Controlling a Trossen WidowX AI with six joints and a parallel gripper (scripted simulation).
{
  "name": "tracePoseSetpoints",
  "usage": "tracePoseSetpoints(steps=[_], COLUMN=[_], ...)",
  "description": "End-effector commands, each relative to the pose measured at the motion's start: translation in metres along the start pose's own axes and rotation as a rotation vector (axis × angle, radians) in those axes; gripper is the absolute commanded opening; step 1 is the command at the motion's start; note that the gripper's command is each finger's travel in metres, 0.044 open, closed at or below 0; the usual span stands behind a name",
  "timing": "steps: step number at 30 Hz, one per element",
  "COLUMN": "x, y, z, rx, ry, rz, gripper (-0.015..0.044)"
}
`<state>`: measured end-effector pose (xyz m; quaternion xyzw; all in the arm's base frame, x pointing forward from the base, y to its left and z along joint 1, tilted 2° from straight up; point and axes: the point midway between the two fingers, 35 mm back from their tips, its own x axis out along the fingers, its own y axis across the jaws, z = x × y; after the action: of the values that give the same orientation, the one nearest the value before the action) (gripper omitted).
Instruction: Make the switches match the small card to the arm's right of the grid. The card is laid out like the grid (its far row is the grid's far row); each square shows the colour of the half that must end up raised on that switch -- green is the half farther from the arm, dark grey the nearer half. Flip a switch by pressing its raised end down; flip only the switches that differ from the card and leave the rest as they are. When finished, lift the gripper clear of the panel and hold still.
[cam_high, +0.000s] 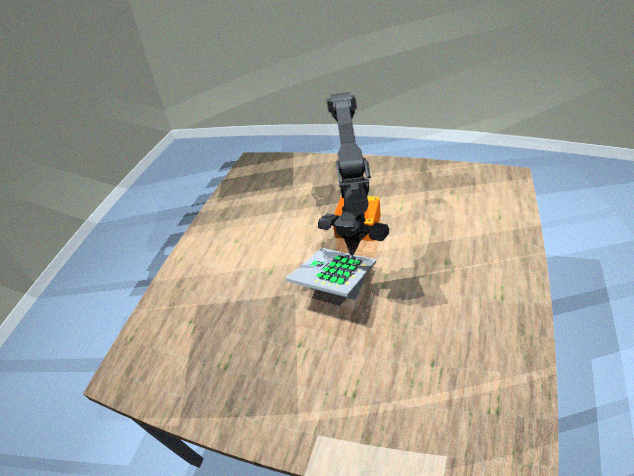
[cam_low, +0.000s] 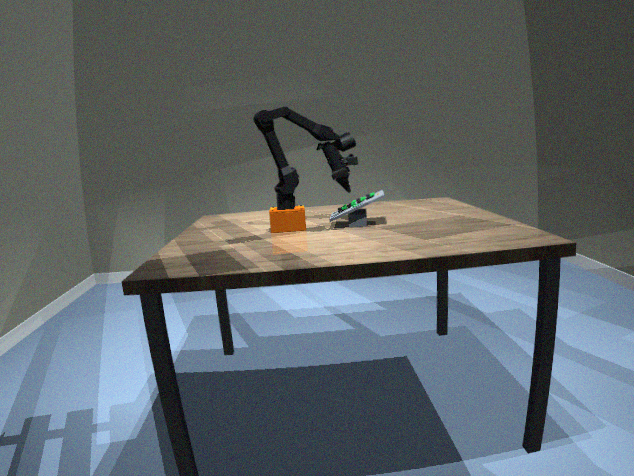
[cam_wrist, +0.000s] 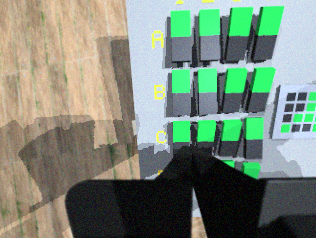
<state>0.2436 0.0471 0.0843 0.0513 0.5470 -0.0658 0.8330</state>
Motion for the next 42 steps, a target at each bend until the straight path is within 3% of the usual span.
tracePoseSetpoints(steps=[1, 21, 42], x=[0.011, 0.035, 0.035], y=[0.001, 0.001, 0.001], z=[-0.001, -0.001, -0.001], rx=[-0.003, -0.003, -0.003], ry=[0.01, 0.009, 0.009], rz=[0.004, 0.003, 0.003], gripper=[0.0, 0.0, 0.0])
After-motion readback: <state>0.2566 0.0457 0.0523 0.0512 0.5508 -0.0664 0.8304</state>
